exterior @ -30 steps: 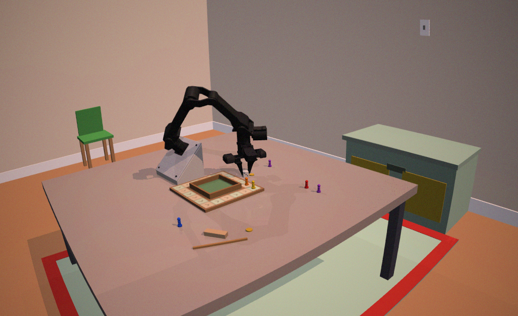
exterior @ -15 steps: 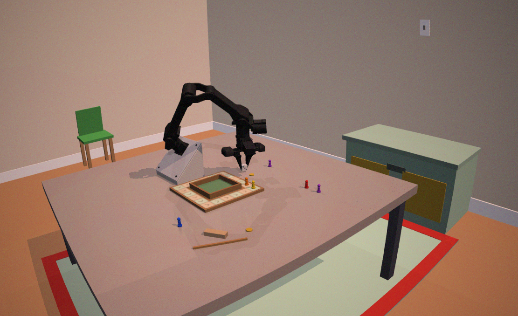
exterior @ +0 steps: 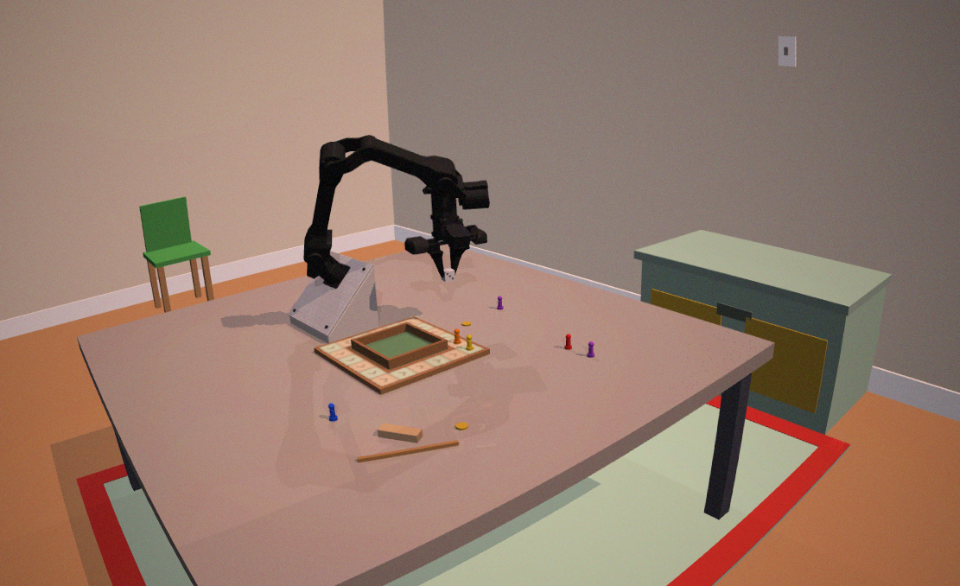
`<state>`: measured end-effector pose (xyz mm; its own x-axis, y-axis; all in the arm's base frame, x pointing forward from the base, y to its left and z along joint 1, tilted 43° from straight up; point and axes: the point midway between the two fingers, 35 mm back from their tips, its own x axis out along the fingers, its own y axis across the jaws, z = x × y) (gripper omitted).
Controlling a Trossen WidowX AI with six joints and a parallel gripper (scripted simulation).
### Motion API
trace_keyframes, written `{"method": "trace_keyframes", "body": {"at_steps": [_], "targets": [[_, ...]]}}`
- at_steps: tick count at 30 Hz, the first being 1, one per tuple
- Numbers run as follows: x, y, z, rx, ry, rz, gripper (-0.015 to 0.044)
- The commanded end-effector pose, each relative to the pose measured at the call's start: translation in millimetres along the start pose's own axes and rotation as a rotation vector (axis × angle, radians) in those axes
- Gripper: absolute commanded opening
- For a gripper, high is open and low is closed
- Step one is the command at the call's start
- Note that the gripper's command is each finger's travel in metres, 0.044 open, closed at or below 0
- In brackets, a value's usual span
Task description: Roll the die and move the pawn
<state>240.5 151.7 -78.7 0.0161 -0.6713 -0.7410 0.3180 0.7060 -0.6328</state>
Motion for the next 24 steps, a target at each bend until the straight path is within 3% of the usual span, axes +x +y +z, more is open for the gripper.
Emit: {"method": "trace_keyframes", "body": {"at_steps": [1,24], "targets": [[1.0,-7.0,6.5,-0.067,0.008,0.000,0.0000],[11.3,-56.5,47.8,-0.689,0.004,0.017,0.0000]]}}
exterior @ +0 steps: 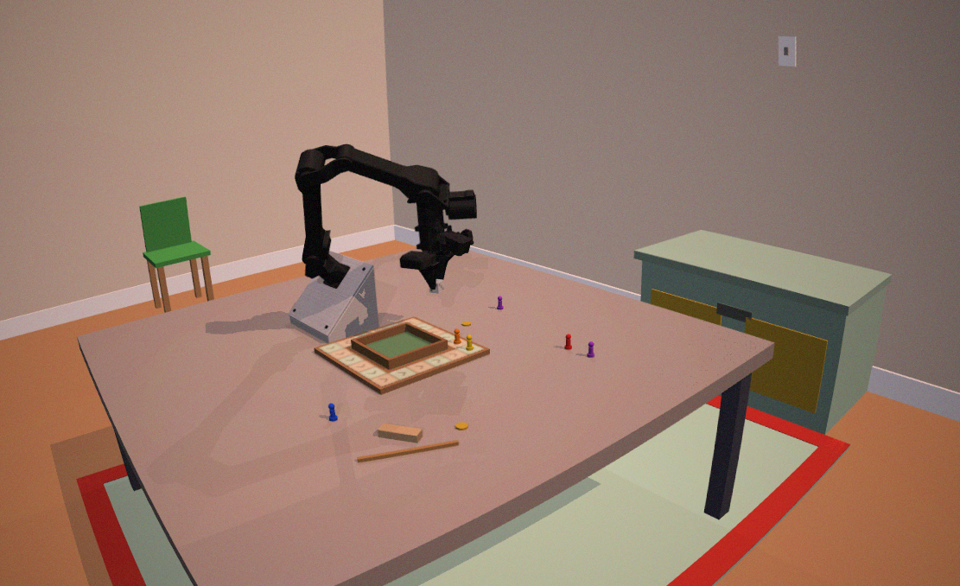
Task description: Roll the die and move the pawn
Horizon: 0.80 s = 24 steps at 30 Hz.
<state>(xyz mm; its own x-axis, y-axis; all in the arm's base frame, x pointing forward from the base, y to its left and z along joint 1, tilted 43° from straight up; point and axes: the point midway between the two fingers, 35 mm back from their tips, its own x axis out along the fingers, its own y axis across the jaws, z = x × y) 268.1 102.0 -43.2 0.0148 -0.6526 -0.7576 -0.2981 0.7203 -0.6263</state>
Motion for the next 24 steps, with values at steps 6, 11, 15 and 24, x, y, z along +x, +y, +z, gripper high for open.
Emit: {"method": "trace_keyframes", "body": {"at_steps": [6,11,15,24], "targets": [[6.7,-24.5,-3.9,-0.224,0.006,-0.007,0.0000],[9.6,-38.3,-5.7,-0.357,0.006,-0.008,0.0000],[12.3,-48.4,-9.1,-0.461,0.008,0.001,0.0000],[18.5,-71.1,-16.9,-0.697,0.010,0.009,0.0000]]}}
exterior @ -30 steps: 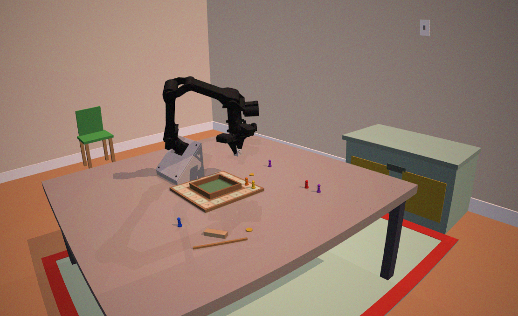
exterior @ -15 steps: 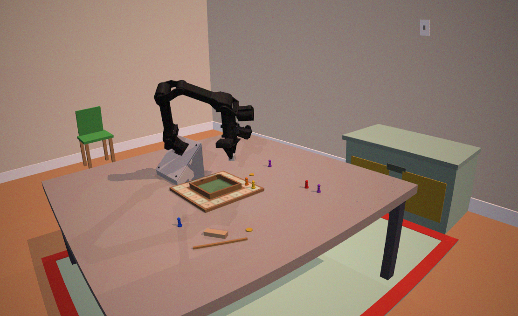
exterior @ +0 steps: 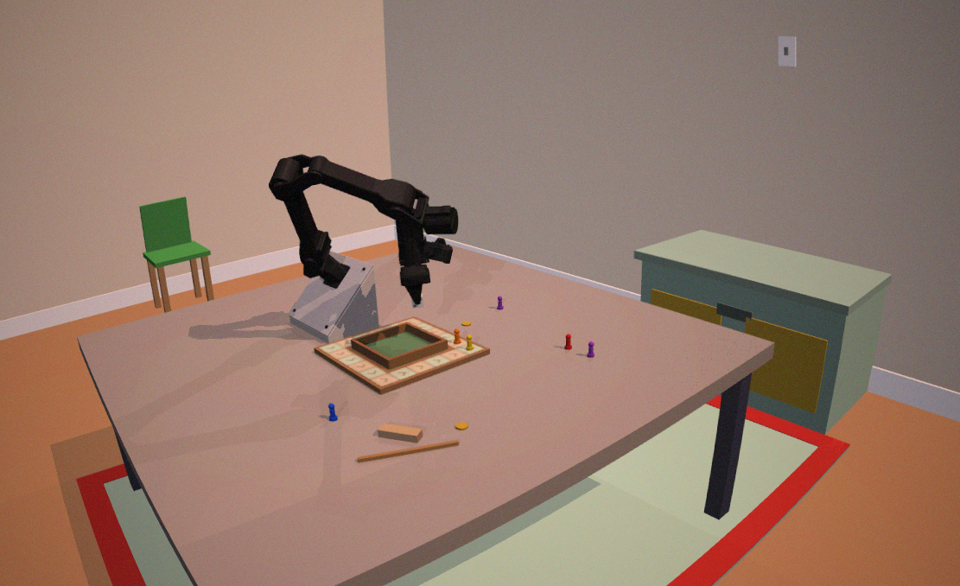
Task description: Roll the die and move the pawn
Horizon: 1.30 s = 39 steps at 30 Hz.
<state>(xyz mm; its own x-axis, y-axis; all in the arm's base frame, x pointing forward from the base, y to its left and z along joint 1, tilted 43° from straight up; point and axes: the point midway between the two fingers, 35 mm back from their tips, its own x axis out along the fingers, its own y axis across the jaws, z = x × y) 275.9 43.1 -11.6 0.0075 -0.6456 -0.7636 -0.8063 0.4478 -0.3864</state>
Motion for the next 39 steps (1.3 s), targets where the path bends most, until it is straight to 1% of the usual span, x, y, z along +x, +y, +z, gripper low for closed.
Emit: {"method": "trace_keyframes", "body": {"at_steps": [1,18,23,32,39], "targets": [[4.5,-4.1,-9.9,-0.088,0.010,0.000,0.0000],[15.1,-30.8,-47.6,-0.542,0.045,-0.017,0.0000],[15.9,-31.6,-49.3,-0.560,0.044,-0.014,0.0000],[25.5,-23.5,-50.5,-0.561,-0.184,0.152,0.0000],[29.2,-20.2,-50.1,-0.555,-0.402,0.231,0.0000]]}}
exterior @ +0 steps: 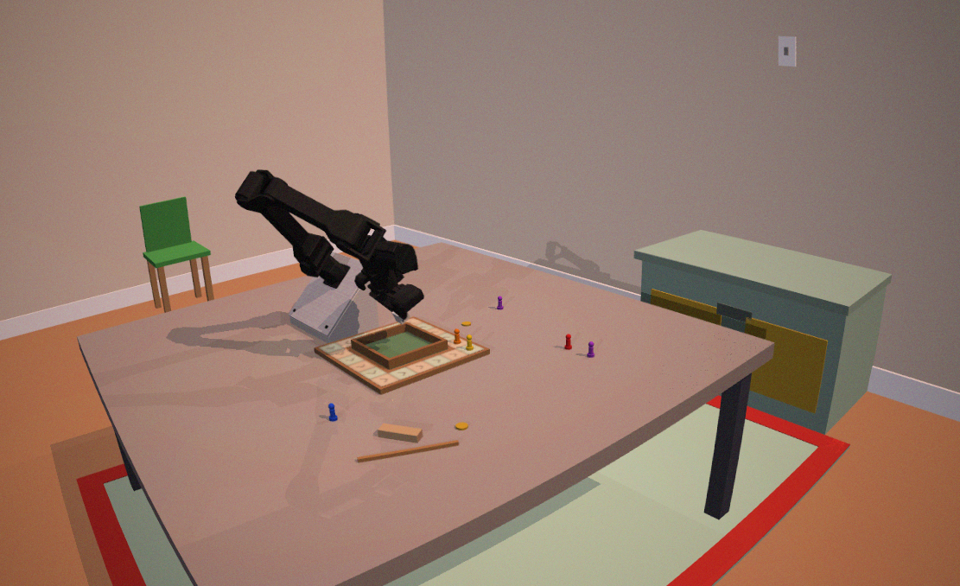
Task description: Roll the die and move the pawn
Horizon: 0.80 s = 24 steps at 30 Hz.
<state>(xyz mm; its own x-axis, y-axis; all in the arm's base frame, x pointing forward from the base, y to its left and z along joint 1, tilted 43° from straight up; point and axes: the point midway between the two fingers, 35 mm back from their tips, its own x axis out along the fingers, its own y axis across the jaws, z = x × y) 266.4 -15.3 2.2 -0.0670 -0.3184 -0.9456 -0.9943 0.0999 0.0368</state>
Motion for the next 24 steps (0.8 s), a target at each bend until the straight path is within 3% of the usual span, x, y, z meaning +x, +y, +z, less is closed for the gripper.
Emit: {"method": "trace_keyframes", "body": {"at_steps": [1,11,14,19,24], "targets": [[2.6,3.3,0.1,-0.008,-0.106,0.005,0.0000],[1.3,0.8,-0.2,-0.039,-0.408,-0.088,0.0000],[-1.9,0.0,-0.9,-0.042,-0.426,-0.098,0.0000],[-48.4,-3.7,-10.9,-0.041,-0.427,-0.099,0.0000],[-47.9,-0.4,-10.8,-0.041,-0.427,-0.099,0.0000]]}}
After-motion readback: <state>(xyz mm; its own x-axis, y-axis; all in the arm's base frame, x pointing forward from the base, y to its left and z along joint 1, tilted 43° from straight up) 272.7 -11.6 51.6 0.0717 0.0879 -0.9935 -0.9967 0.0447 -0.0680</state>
